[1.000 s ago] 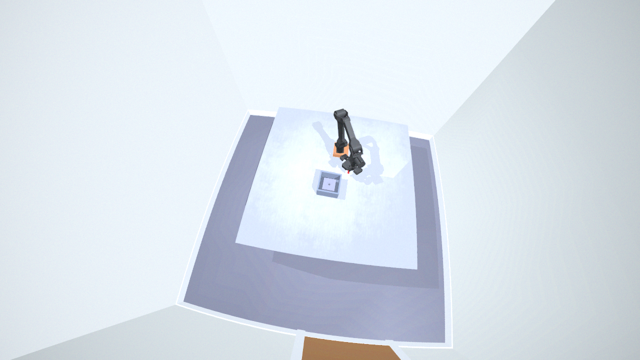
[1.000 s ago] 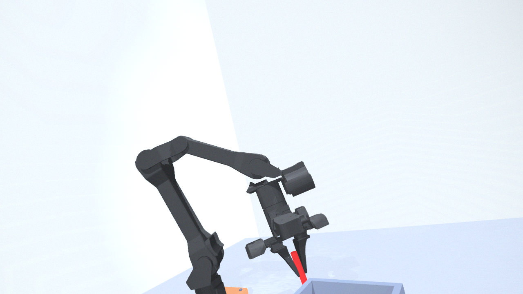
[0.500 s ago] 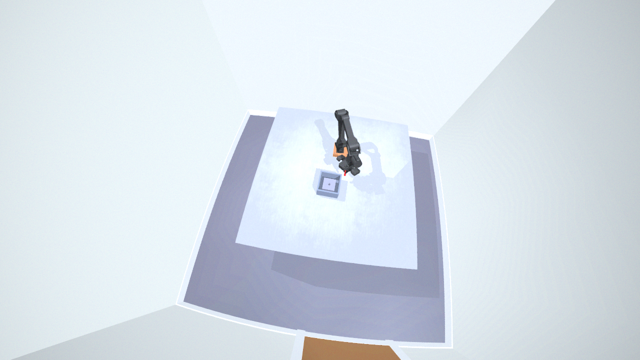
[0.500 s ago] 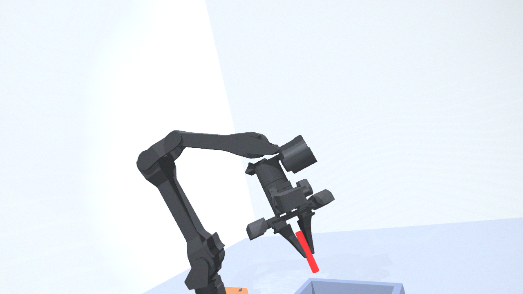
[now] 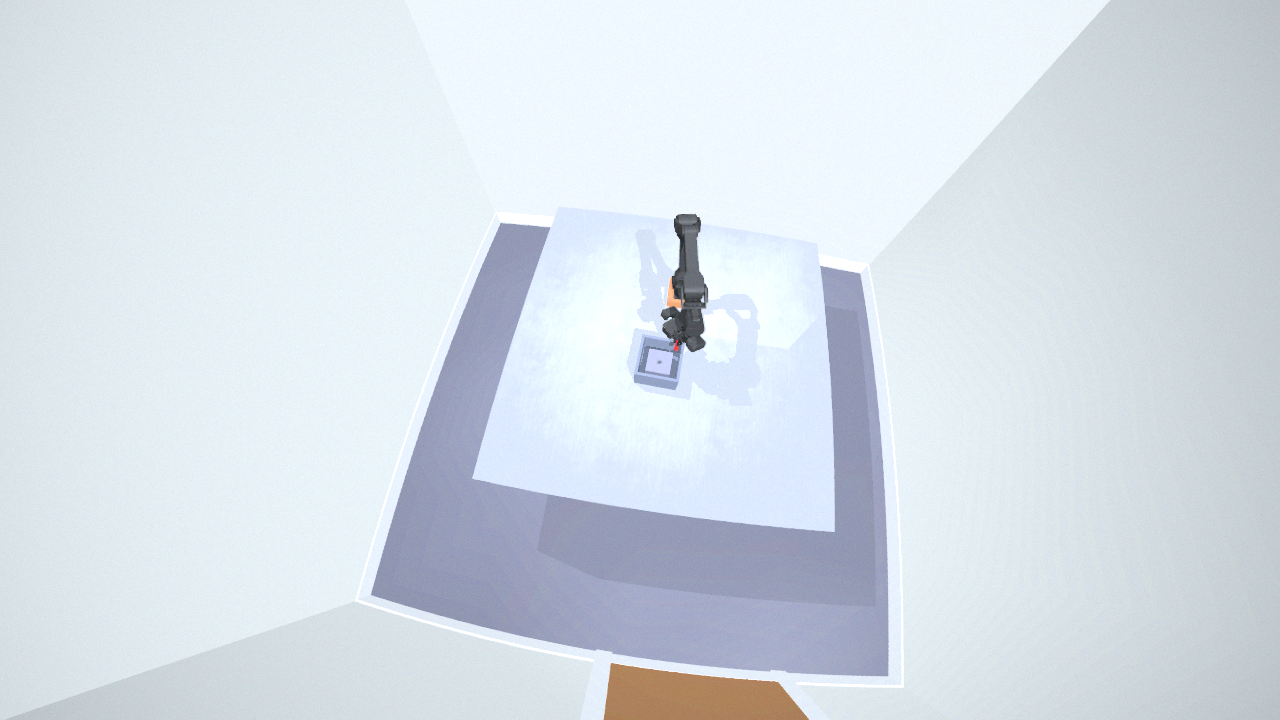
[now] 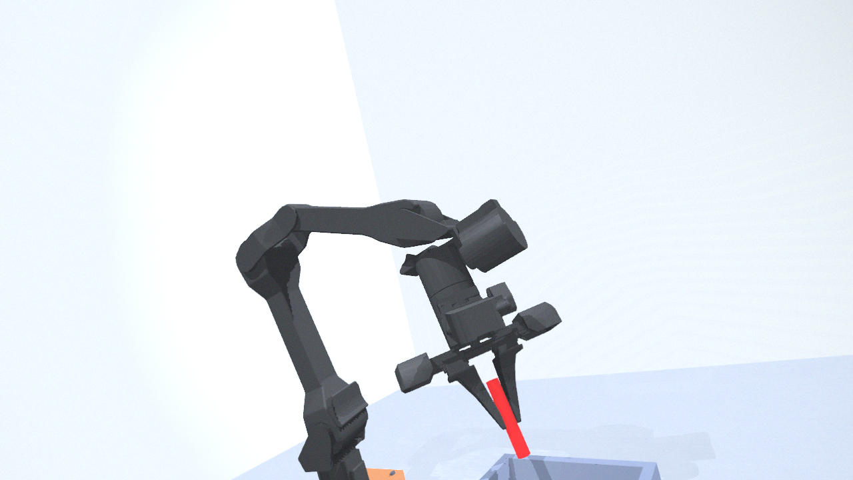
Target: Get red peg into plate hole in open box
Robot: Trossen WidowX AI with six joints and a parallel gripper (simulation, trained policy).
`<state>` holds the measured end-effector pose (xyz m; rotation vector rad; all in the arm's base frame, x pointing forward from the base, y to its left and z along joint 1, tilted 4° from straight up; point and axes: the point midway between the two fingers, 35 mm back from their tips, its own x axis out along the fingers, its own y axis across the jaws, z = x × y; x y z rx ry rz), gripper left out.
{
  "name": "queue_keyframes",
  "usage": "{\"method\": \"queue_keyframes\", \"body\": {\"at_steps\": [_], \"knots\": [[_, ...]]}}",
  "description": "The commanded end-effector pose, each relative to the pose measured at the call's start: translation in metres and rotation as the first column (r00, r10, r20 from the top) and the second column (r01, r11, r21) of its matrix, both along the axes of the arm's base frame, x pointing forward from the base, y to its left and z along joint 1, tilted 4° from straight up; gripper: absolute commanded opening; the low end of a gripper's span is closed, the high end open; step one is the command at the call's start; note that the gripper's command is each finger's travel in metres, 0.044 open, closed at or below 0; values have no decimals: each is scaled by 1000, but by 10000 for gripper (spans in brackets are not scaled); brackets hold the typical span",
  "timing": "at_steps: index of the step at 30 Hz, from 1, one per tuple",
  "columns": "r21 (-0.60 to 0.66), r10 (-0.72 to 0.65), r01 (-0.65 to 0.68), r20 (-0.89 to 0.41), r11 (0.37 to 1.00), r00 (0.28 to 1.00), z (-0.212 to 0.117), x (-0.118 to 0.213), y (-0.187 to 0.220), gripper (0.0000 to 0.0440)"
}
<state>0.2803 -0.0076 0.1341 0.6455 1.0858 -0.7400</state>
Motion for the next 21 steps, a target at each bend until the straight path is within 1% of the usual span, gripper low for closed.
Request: {"method": "queue_keyframes", "body": {"at_steps": [1,12,21], "knots": [[5,-15,15,-5,1000,1000,-2,6,-10,0],[26,-79,79,-14,997,997,-12,24,-41,5],[53,-102,105,-49,993,994,-32,34,-55,7]]}}
